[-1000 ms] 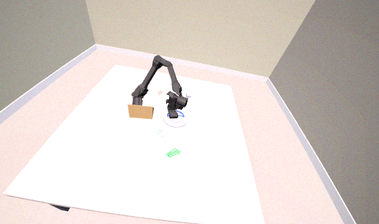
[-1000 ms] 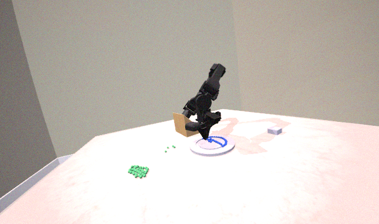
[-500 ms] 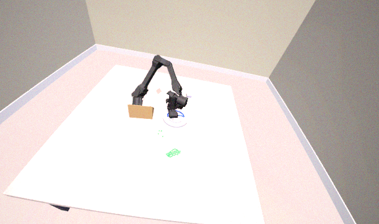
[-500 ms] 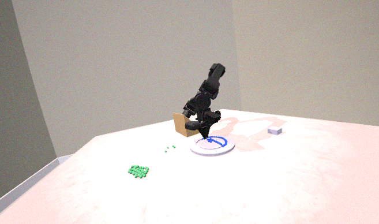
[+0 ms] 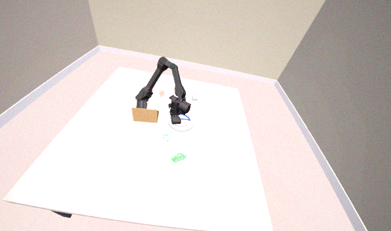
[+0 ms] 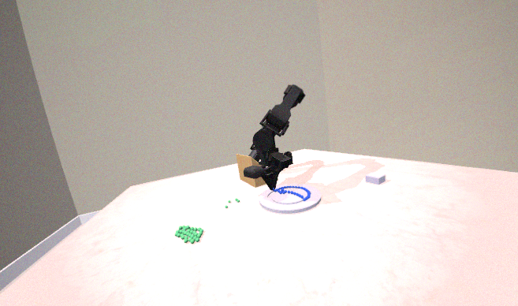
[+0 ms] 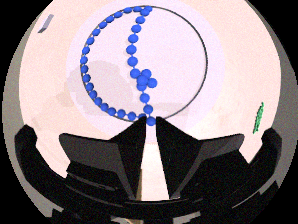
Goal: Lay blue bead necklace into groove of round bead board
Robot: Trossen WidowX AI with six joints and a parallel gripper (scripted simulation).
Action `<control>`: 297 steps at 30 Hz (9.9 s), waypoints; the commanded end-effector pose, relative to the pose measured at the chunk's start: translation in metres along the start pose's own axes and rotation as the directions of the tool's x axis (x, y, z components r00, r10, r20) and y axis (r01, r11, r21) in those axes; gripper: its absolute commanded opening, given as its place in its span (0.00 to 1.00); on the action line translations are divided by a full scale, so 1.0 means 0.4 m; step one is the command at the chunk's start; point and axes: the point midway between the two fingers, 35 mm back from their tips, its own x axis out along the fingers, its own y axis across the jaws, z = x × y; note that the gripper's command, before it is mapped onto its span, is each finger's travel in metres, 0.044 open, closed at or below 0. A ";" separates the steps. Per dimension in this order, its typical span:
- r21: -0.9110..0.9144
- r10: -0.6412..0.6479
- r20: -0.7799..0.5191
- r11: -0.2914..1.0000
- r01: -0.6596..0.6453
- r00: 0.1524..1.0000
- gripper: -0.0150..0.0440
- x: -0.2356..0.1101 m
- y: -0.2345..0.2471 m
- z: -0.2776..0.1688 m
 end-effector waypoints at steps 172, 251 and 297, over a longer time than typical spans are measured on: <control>0.226 -0.004 0.001 0.974 0.004 1.000 0.79 0.006 -0.029 0.006; -0.255 -0.009 0.005 0.967 0.010 1.000 0.46 -0.056 0.027 0.291; -0.258 -0.006 0.001 0.966 0.006 1.000 0.25 0.012 0.029 0.291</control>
